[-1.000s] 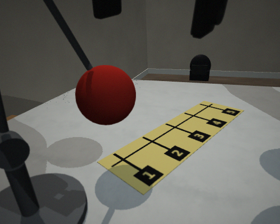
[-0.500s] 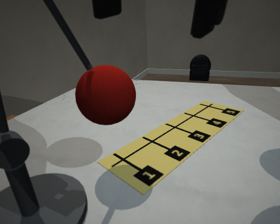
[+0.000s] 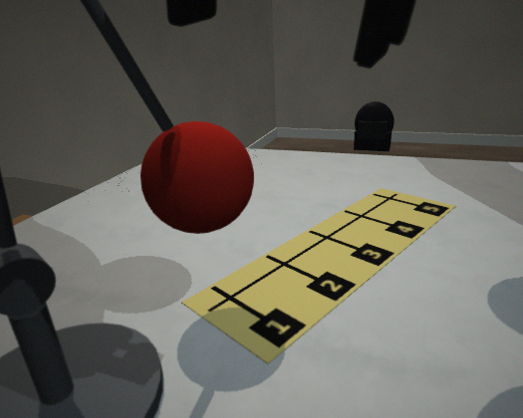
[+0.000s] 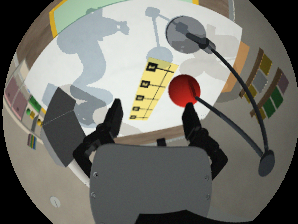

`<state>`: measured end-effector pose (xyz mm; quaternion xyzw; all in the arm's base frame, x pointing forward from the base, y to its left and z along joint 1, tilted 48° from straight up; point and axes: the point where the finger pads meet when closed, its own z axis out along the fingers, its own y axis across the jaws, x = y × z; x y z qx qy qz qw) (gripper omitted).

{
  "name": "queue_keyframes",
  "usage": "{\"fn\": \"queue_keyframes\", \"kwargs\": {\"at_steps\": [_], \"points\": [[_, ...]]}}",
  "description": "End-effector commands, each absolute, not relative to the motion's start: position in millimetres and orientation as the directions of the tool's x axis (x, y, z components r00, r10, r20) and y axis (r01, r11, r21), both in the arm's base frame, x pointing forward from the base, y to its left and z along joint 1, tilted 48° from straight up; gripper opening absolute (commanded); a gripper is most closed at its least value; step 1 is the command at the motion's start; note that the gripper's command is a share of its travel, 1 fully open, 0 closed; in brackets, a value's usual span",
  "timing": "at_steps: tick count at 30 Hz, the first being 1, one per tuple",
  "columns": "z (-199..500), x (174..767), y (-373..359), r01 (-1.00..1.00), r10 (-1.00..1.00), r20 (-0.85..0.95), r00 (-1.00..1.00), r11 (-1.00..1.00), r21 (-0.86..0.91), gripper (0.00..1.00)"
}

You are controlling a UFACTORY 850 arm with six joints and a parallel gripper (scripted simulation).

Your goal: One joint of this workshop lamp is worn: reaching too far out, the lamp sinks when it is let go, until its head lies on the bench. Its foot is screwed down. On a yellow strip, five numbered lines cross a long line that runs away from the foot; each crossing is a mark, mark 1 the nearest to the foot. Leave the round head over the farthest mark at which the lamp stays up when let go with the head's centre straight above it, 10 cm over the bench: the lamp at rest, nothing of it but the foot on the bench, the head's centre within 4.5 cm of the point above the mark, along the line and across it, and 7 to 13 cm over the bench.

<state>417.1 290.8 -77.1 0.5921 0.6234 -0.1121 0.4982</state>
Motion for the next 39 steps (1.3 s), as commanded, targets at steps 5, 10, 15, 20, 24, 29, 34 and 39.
{"fn": "queue_keyframes", "kwargs": {"at_steps": [5, 10, 15, 20, 24, 29, 34, 39], "points": [[-65, 422, 289, 0.821, 0.571, -0.820, 0.042, 0.448, 0.354, 1.00], [-62, 424, 289, 0.808, 0.550, -0.835, 0.003, 0.491, 0.327, 1.00], [-57, 427, 289, 0.781, 0.512, -0.857, -0.060, 0.559, 0.279, 1.00], [-52, 430, 289, 0.748, 0.468, -0.875, -0.121, 0.623, 0.230, 1.00], [-50, 431, 289, 0.733, 0.449, -0.881, -0.145, 0.647, 0.210, 1.00], [-46, 435, 291, 0.690, 0.397, -0.895, -0.205, 0.707, 0.156, 1.00], [-41, 438, 292, 0.641, 0.340, -0.903, -0.261, 0.761, 0.101, 1.00], [-37, 441, 293, 0.586, 0.279, -0.908, -0.314, 0.809, 0.046, 1.00]]}}
